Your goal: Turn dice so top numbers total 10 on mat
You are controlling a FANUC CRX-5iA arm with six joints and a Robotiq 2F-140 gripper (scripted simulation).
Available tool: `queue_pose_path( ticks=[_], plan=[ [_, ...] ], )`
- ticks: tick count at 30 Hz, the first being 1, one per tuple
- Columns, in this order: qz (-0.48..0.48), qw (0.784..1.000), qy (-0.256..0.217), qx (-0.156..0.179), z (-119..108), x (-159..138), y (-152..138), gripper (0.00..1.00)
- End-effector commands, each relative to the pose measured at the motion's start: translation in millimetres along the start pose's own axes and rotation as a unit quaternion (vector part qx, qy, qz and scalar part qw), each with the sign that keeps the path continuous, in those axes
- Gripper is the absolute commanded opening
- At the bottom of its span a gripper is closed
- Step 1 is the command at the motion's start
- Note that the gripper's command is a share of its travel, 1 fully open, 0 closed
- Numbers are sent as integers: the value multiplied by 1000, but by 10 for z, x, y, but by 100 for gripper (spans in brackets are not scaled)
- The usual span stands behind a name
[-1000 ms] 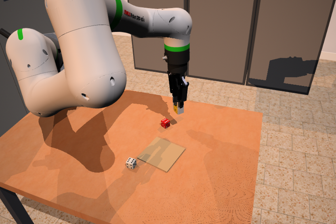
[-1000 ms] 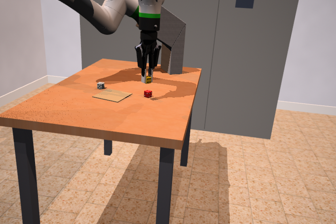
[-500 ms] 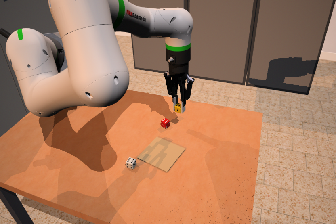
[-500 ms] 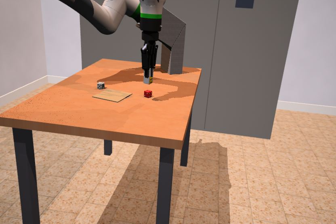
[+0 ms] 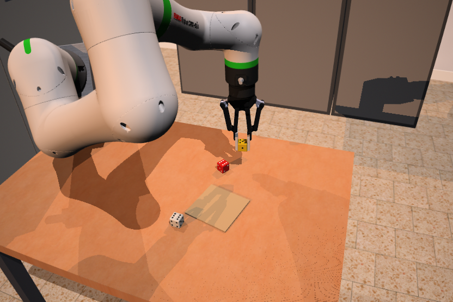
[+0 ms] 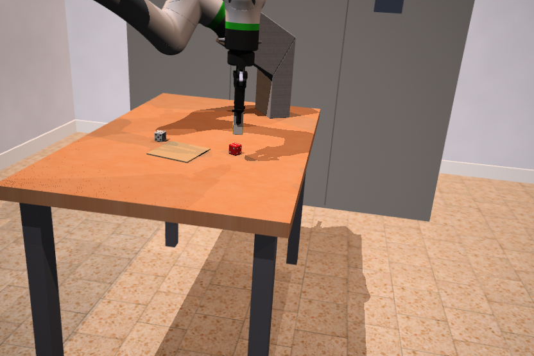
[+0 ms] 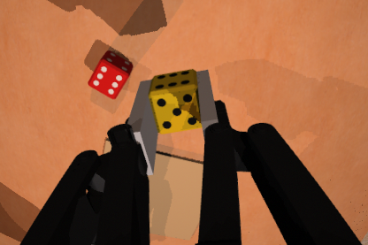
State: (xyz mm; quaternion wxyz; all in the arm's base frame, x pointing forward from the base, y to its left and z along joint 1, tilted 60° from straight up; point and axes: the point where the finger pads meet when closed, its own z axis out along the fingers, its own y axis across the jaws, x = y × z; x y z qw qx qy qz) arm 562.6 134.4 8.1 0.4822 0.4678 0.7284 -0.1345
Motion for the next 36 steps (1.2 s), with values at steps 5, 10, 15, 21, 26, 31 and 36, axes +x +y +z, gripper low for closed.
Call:
queue_pose_path(
  ticks=[5,10,15,21,26,31,36],
  plan=[
    [-140,990,3,4,5,36,24,16],
    [-191,982,3,4,8,49,31,16],
    [-248,969,3,4,12,64,39,16],
    [-278,961,3,4,14,72,43,16],
    [-283,959,3,4,14,73,44,16],
    [-283,959,0,3,15,74,43,16],
    [-281,954,-99,-33,23,116,45,16]
  ],
)
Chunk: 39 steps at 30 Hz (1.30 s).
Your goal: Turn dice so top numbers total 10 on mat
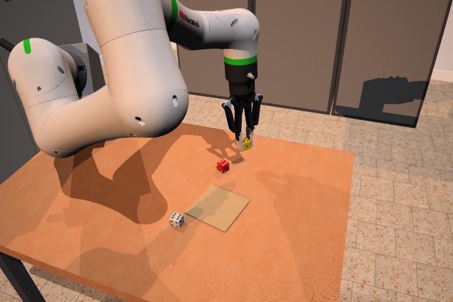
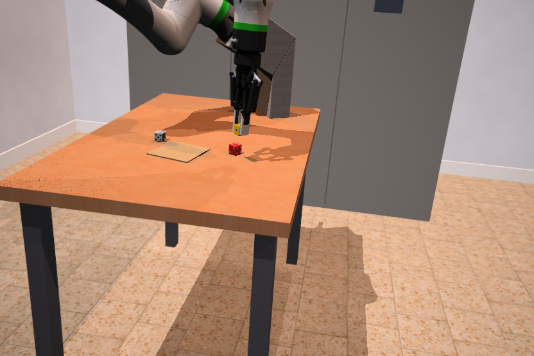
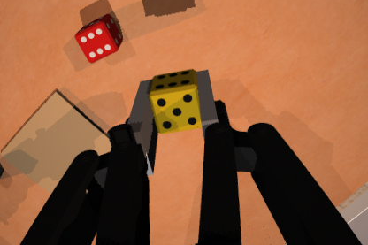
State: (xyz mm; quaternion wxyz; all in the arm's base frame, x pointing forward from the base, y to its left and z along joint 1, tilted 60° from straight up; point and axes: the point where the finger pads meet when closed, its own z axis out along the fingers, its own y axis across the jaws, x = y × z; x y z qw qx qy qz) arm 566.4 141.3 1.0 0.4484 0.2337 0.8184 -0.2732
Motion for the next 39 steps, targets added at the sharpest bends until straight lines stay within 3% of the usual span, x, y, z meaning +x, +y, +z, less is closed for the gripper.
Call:
queue_pose_path(
  ticks=[1,5,8,10,18,23,26,30,39],
  plan=[
    [1,997,-78,-4,9,23,9,16],
    [1,988,-154,-3,23,50,4,16],
    [1,986,-165,-4,21,56,6,16],
    [0,973,-229,-2,42,78,-4,16],
    [0,944,-330,-1,60,124,-10,16],
    [0,909,-416,3,88,151,-16,16],
    [0,905,-425,3,90,157,-17,16],
    [0,876,-483,3,102,180,-17,16],
    [0,874,-486,3,140,185,-17,16]
  ],
)
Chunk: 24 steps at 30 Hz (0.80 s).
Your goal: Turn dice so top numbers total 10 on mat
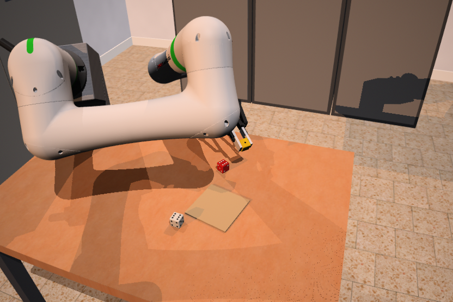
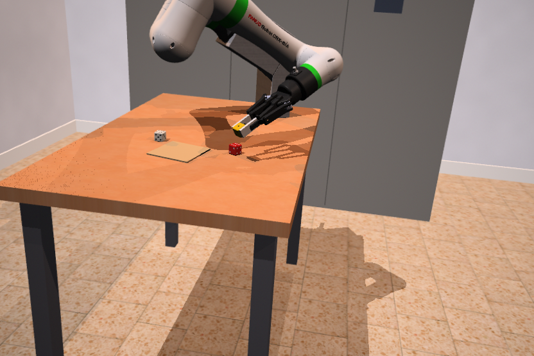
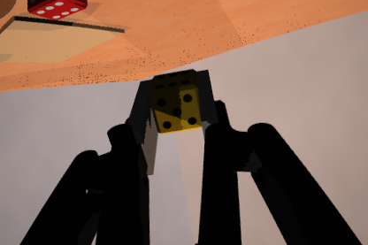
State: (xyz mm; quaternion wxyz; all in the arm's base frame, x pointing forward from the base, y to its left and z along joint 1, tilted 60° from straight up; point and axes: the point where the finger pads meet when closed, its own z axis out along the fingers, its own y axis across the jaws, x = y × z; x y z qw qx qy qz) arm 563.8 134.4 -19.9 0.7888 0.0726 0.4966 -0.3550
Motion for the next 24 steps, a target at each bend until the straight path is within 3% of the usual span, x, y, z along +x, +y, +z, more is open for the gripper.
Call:
queue_pose_path(
  ticks=[1,24],
  plan=[
    [0,1000,0,0,14,29,1,16],
    [0,1000,0,0,279,527,2,16]
  ],
)
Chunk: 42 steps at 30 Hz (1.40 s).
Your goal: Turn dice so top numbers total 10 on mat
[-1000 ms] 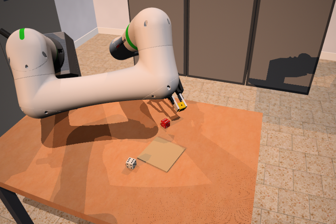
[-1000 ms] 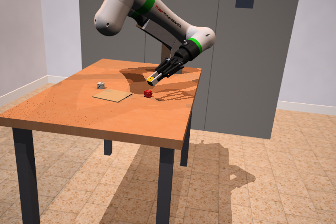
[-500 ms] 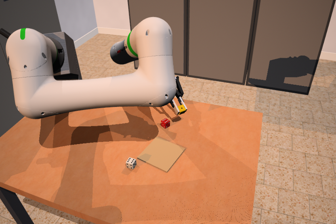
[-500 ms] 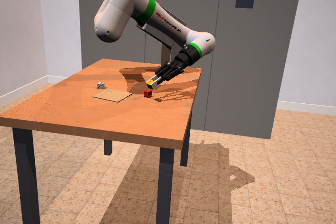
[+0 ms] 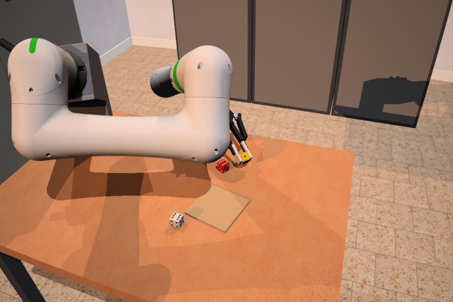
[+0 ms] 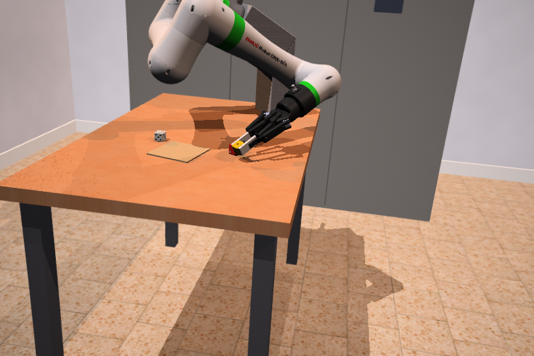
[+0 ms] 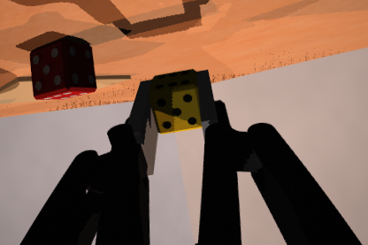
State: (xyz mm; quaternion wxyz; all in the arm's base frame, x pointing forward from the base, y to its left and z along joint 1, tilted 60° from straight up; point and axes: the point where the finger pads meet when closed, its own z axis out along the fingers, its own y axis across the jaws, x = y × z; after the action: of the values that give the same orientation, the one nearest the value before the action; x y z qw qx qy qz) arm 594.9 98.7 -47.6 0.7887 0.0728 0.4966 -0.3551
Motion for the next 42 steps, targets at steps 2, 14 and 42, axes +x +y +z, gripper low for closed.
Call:
queue_pose_path(
  ticks=[2,14,42],
  plan=[
    [0,1000,0,0,38,72,3,16],
    [0,1000,0,0,55,104,3,16],
    [0,1000,0,0,55,104,3,16]
  ],
)
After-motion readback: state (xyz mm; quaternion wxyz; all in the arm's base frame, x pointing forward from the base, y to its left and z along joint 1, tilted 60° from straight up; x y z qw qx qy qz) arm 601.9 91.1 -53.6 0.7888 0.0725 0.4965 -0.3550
